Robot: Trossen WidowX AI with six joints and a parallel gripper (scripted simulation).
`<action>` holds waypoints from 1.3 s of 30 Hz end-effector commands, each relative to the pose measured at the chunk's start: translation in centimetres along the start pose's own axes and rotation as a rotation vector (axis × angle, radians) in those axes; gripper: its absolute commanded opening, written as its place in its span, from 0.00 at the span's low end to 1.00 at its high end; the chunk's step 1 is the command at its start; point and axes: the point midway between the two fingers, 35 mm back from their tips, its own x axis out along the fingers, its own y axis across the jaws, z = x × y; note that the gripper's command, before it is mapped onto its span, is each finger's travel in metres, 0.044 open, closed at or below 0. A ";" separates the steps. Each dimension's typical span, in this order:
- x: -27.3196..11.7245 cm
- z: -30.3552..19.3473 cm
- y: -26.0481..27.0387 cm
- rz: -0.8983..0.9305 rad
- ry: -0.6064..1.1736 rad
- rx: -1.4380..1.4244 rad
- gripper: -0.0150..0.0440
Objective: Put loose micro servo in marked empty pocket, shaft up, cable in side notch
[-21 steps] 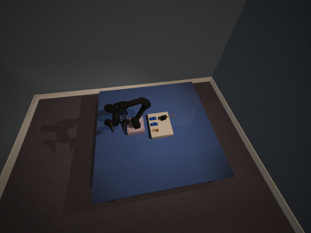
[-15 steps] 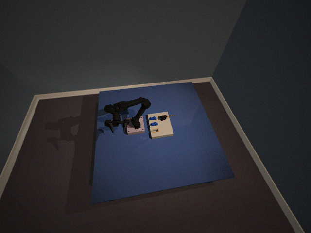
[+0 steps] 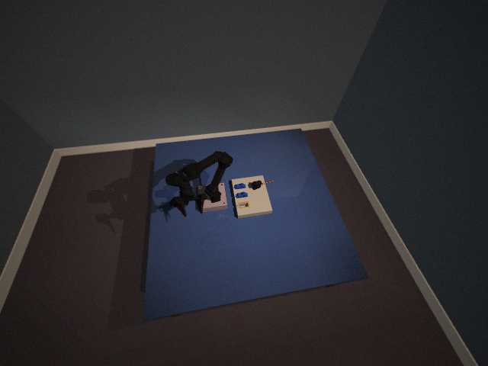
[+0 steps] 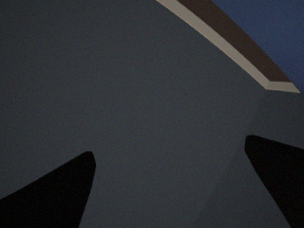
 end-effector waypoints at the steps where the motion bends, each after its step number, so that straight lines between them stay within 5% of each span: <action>1: 1.1 -0.2 -0.7 -0.045 0.001 -0.048 1.00; 39: 10.2 -4.9 -13.0 -0.557 0.166 -0.606 1.00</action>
